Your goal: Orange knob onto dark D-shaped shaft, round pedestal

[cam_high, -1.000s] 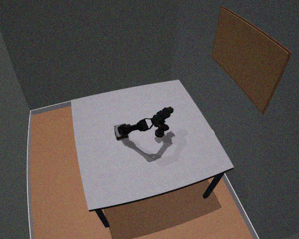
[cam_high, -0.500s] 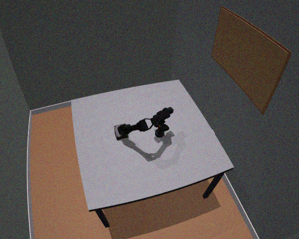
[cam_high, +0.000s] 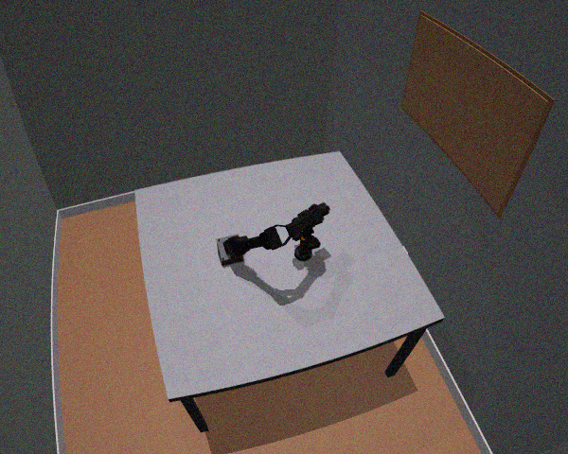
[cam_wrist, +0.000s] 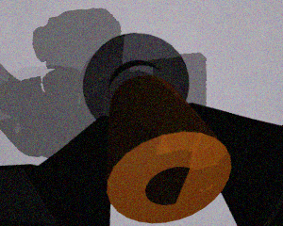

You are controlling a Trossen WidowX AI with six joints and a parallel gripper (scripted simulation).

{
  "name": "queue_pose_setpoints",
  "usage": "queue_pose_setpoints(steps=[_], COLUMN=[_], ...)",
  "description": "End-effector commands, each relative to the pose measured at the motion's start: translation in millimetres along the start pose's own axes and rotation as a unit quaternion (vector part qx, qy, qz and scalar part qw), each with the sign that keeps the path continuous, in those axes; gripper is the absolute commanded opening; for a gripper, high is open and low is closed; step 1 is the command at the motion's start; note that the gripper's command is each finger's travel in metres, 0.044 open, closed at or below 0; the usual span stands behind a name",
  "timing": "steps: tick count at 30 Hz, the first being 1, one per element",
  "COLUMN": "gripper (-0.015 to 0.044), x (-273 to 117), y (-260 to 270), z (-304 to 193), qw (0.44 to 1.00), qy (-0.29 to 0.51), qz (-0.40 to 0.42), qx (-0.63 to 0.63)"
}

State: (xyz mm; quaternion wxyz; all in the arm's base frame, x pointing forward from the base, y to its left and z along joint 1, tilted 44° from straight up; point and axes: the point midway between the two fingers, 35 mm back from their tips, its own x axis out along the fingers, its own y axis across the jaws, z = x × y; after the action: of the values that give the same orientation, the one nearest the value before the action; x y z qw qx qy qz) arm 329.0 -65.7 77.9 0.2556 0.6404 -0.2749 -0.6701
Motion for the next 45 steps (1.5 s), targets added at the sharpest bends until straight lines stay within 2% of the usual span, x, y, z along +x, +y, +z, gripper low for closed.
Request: queue_pose_setpoints(steps=[1,5,10,19,25,31,37,45], gripper=[0.0,0.0,0.0,0.0,0.0,0.0,0.0,0.0], x=[-1.7,-1.1,-0.1,0.7,0.3,-0.5,-0.8,-0.7], y=[-0.9,-1.5,-1.3,0.1,1.9,2.6,1.8,-0.2], z=[-1.6,-2.0,-1.6,0.0,0.6,0.4,0.1,0.0], qw=[0.997,0.977,0.925,0.762,0.61,0.433,0.258,-0.009], qy=[0.003,0.003,0.003,0.003,0.002,0.002,0.002,0.001], qz=[0.001,0.0,0.0,-0.001,-0.002,-0.002,-0.002,-0.003], qx=[0.077,0.214,0.381,0.648,0.792,0.902,0.966,1.0])
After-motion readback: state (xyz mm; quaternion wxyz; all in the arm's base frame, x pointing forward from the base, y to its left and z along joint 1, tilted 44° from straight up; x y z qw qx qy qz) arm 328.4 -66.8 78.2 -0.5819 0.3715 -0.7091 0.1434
